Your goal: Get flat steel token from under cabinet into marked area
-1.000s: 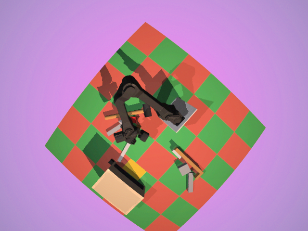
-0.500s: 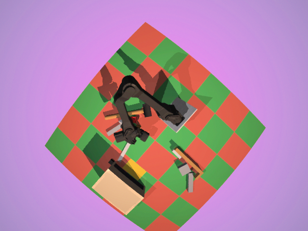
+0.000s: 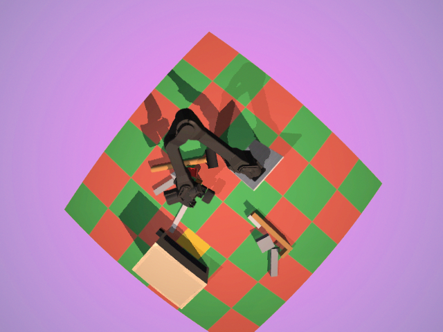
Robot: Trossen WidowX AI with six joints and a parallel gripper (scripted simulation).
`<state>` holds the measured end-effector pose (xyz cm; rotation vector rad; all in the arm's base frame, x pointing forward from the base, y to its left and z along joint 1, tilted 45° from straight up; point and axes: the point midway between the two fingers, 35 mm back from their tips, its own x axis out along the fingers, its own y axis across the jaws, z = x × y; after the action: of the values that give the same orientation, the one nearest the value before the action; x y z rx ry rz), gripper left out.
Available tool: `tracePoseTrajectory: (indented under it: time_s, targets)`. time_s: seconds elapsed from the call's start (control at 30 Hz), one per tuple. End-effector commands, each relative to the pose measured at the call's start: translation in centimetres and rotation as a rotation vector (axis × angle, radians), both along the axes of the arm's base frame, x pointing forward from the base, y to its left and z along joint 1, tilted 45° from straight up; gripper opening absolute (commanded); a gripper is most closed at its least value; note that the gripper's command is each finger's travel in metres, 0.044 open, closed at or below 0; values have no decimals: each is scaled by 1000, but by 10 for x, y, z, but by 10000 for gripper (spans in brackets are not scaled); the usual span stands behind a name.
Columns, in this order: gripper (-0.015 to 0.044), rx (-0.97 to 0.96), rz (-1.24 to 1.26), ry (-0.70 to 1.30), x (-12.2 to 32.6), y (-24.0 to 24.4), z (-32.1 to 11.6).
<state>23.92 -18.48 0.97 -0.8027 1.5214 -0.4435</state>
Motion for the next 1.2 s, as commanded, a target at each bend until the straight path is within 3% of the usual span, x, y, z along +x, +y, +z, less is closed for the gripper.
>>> tracePoseTrajectory:
  time_s: [0.0,1.17]
  targets:
    - [0,-3,0,-1,2,0,1]
    - [0,1,29,27,45,11,-9]
